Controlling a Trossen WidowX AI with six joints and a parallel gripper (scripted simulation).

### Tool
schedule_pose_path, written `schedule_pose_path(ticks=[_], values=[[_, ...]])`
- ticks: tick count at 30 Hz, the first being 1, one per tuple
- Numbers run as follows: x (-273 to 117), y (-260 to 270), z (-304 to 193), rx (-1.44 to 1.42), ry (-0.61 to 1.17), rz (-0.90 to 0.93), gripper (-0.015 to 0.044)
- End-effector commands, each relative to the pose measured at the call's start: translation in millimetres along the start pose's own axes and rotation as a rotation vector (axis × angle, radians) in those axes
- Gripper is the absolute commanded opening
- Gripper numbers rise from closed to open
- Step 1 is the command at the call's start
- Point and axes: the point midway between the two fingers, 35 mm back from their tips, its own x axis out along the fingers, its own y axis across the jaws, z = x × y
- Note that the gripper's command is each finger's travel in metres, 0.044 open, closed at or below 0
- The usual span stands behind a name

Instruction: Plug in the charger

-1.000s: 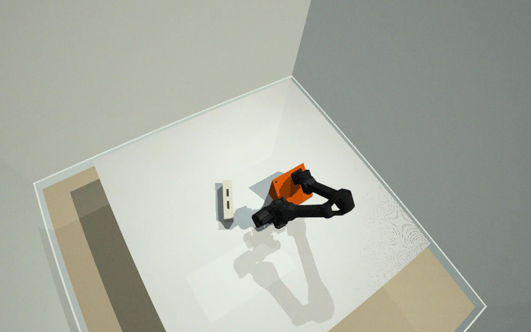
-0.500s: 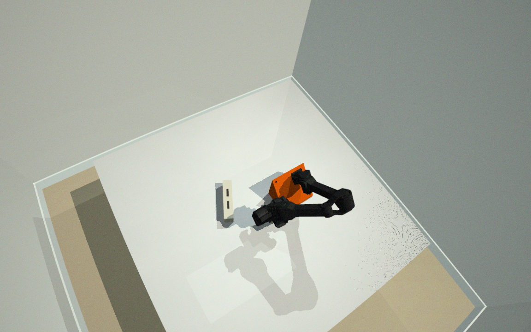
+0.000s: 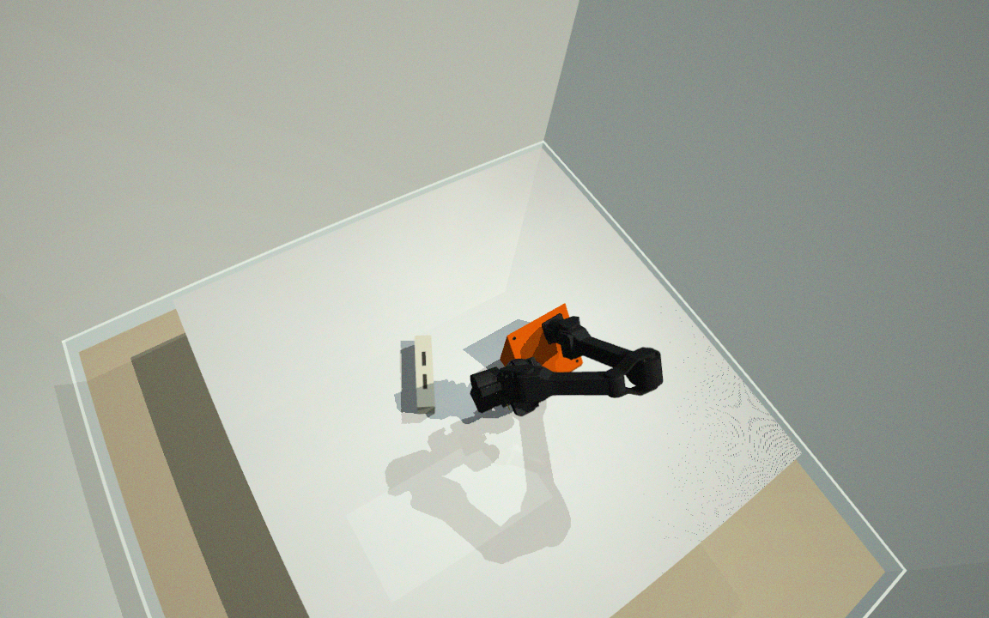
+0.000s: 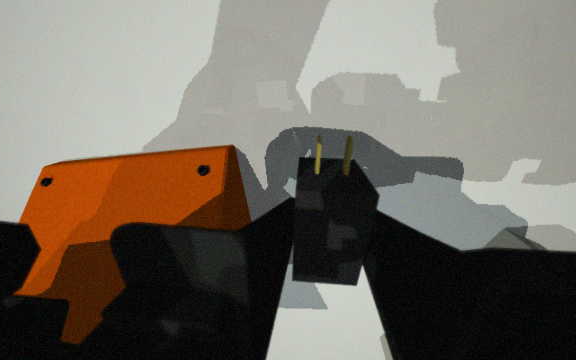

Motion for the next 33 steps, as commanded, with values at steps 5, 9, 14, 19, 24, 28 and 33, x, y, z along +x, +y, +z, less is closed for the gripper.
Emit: schedule_pose_path(ticks=[5, 9, 14, 19, 24, 28, 33], values=[[-4, -4, -2, 0.057, 0.0, -0.008, 0.0], [-3, -7, -4, 0.124, -0.003, -0.005, 0.0], [-1, -10, -6, 0.208, -0.006, -0.001, 0.0], [1, -13, -9, 0.292, -0.009, 0.003, 0.0], [2, -16, -12, 0.375, -0.012, 0.007, 0.0], [4, -18, -14, 0.442, -0.014, 0.011, 0.0], [6, -21, -17, 0.526, -0.016, 0.016, 0.0]])
